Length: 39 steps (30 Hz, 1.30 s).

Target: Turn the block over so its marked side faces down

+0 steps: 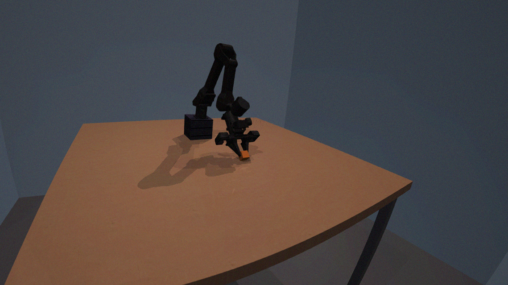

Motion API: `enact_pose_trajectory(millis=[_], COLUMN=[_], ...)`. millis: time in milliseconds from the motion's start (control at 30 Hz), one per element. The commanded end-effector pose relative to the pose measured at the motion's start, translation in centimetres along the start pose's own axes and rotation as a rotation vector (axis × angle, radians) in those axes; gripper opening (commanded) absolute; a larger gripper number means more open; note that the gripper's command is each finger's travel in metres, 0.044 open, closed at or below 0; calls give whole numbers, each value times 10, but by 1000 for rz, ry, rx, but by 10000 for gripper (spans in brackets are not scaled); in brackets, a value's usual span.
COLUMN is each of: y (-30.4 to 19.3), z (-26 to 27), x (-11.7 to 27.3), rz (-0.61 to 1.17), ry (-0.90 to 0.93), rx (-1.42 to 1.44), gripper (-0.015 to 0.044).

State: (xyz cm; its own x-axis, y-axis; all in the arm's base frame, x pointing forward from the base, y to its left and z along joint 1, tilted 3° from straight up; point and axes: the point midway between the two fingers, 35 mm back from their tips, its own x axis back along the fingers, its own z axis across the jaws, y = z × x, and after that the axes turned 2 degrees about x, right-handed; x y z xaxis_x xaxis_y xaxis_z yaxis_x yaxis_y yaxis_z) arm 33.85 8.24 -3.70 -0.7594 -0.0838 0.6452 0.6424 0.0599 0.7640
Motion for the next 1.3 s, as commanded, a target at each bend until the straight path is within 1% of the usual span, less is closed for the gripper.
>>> enact_pose_trajectory(millis=[0, 567, 1200, 1267], y=[-13, -19, -17, -17], z=[-1, -4, -4, -4], x=[0, 14, 18, 18], rz=[-16, -222, -237, -237], ry=[-6, -13, -11, -11], rx=[9, -2, -3, -3], gripper=[0, 0, 0, 53])
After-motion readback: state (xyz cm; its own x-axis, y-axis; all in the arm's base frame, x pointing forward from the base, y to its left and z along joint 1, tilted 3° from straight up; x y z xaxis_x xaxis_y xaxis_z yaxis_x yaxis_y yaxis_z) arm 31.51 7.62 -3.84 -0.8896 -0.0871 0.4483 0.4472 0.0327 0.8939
